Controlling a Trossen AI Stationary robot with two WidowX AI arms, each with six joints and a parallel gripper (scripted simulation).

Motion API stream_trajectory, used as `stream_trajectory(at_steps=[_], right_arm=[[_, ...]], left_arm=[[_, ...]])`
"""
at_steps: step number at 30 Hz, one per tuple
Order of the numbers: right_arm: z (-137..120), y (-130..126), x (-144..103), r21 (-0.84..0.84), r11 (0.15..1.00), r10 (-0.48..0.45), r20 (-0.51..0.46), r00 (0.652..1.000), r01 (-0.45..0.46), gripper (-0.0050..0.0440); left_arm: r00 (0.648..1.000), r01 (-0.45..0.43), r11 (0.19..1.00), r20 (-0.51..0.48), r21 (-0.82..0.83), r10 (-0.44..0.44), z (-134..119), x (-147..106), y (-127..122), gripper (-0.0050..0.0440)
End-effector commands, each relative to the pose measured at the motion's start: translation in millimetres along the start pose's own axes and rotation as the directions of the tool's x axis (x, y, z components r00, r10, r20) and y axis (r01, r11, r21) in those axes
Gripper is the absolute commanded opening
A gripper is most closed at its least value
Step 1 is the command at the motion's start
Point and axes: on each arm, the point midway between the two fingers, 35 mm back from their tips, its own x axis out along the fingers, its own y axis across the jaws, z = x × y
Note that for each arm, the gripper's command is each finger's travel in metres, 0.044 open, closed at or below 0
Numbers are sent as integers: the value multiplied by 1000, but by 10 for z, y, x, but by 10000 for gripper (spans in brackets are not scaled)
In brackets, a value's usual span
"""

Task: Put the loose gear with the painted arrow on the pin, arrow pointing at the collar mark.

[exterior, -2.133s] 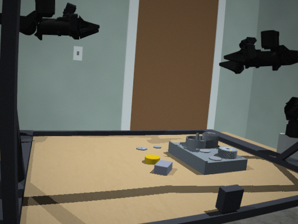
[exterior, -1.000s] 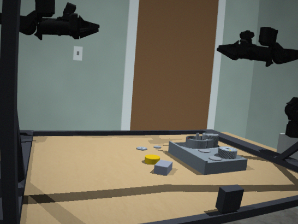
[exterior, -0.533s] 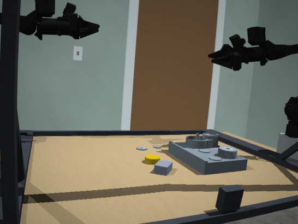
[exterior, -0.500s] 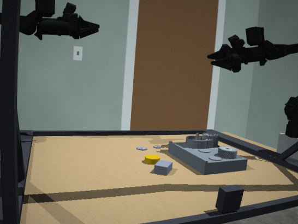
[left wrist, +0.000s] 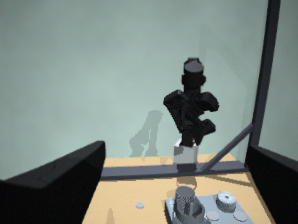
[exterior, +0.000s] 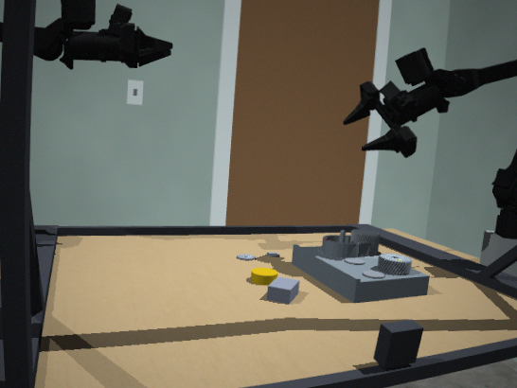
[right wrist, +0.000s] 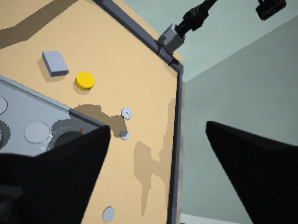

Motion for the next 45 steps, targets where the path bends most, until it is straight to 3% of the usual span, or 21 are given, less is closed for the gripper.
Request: stream_trajectory(at_steps=[1,7,10,15,21,24,26,31,36,40,45], right_arm=[[94,156,130,-177,980,89,-29,996,-92,375],[130,522,333,-434,861,243,-103,964,-264,375],[134,585,362,-474,831,268,-117,956,-291,375],[164,903,477,-654,640,381,-186,906,-404,375],[152,1307,572,-805,340,499,-284,819,-486,375],[142,1503,598,-851,175,547,-334,768,-495,375],[142,1503,598,-851,175,547,-334,768,-495,375],[132,1818,612,-885,-104,608,-417,675,-453,375],[80,2125,592,-862,-362,647,-506,570,-355,375],[54,2203,573,-845,-432,653,-534,537,-315,375],[56,2158,578,-853,-403,650,-523,552,-333,375]], left_arm=[[1000,0,1000,21,0,0,85,-12,0,400],[1000,0,1000,21,0,0,85,-12,0,400],[1000,0,1000,21,0,0,85,-12,0,400],[1000,0,1000,21,0,0,85,-12,0,400],[1000,0,1000,21,0,0,85,-12,0,400],[1000,0,1000,21,0,0,85,-12,0,400],[1000,0,1000,21,0,0,85,-12,0,400],[1000,0,1000,21,0,0,85,-12,0,400],[1000,0,1000,21,0,0,85,-12,0,400],[1000,0,1000,21,0,0,85,-12,0,400],[1000,0,1000,21,0,0,85,-12,0,400]])
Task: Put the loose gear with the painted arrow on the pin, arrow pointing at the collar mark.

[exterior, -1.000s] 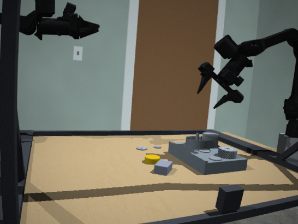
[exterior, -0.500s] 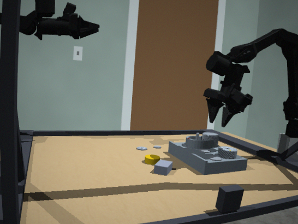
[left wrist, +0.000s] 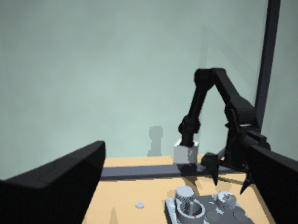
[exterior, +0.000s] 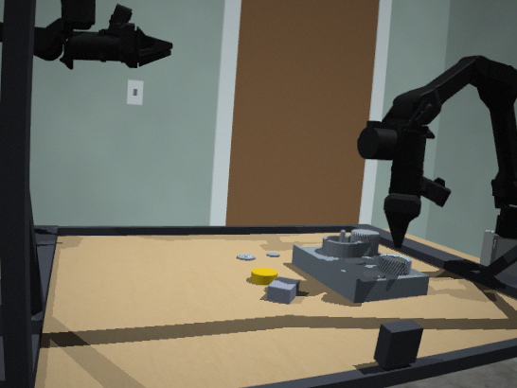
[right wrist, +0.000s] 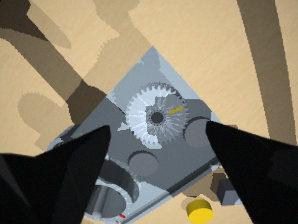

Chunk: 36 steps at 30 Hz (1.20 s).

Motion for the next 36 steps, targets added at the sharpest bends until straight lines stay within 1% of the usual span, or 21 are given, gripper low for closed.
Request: stream_trajectory(at_steps=[1,9,10,12,15,16,20,29,32,33,36], right_arm=[[-68,-40,-106,18,999,-29,-32,999,29,375],[-67,-48,-101,19,999,-29,-30,999,30,375],[-18,-11,-81,9,1000,-17,-15,1000,18,375],[-60,-45,-110,13,999,-30,-29,999,30,375],[-49,-35,-98,13,1000,-26,-25,999,26,375],[-44,-32,-37,13,1000,-25,-24,999,25,375],[-38,-27,48,12,1000,-21,-20,1000,21,375],[-33,-26,218,9,1000,-17,-15,1000,17,375],[-37,-29,188,9,1000,-19,-16,1000,19,375],[-37,-31,244,8,1000,-19,-16,1000,19,375],[-30,-26,305,7,1000,-16,-13,1000,16,375]], left_arm=[[1000,0,1000,21,0,0,85,-12,0,400],[1000,0,1000,21,0,0,85,-12,0,400],[1000,0,1000,21,0,0,85,-12,0,400],[1000,0,1000,21,0,0,85,-12,0,400],[1000,0,1000,21,0,0,85,-12,0,400],[1000,0,1000,21,0,0,85,-12,0,400],[1000,0,1000,21,0,0,85,-12,0,400],[1000,0,1000,21,0,0,85,-12,0,400],[1000,0,1000,21,0,0,85,-12,0,400],[1000,0,1000,21,0,0,85,-12,0,400],[1000,0,1000,21,0,0,85,-12,0,400]])
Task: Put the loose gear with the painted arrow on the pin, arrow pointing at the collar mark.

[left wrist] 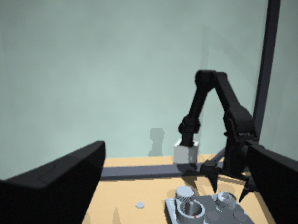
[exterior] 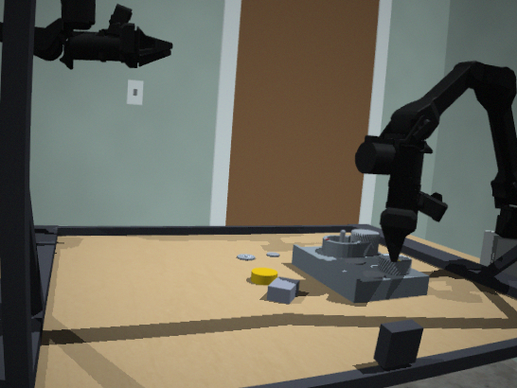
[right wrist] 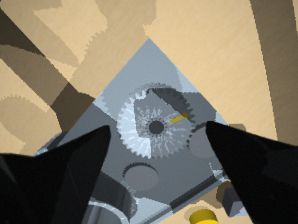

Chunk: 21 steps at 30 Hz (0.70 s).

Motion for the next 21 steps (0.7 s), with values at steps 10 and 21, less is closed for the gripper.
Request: stream_trajectory(at_steps=[10,21], right_arm=[[7,-8,200,-7,1000,-5,0,1000,5,375],[-10,-28,149,-6,1000,-7,-1,1000,7,375]], left_arm=[[1000,0,1000,21,0,0,85,-12,0,400],[1000,0,1000,21,0,0,85,-12,0,400]])
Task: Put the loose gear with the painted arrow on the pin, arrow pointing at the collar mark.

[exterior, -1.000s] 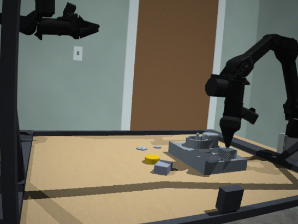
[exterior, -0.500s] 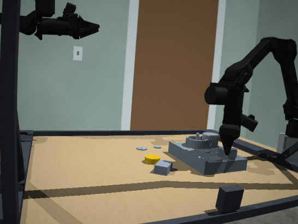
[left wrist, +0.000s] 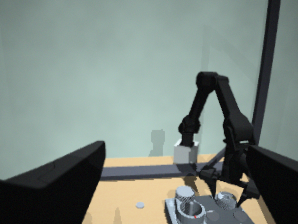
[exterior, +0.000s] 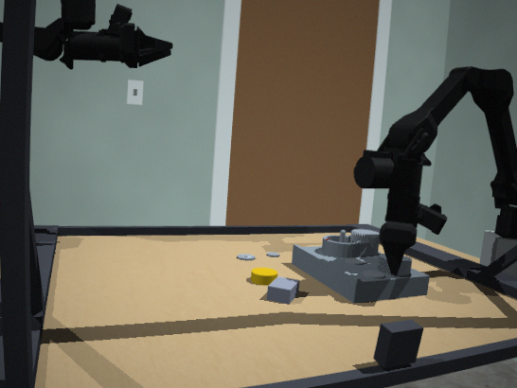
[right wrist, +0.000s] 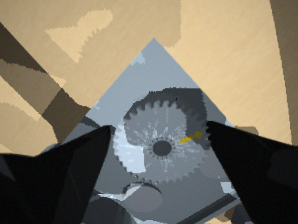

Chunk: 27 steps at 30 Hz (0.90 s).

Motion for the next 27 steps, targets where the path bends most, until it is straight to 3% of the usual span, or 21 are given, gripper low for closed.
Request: stream_trajectory(at_steps=[1,10,11,27], right_arm=[[-37,-51,-92,-3,1000,-21,-15,1000,21,375],[-38,-52,-102,-3,1000,-27,-19,999,27,375],[-38,-52,-101,-3,1000,-26,-18,1000,26,0],[-38,-52,-118,-3,1000,-26,-18,1000,26,0]], left_arm=[[1000,0,1000,21,0,0,85,-12,0,400],[1000,0,1000,21,0,0,85,-12,0,400],[1000,0,1000,21,0,0,85,-12,0,400],[1000,0,1000,21,0,0,85,-12,0,400]])
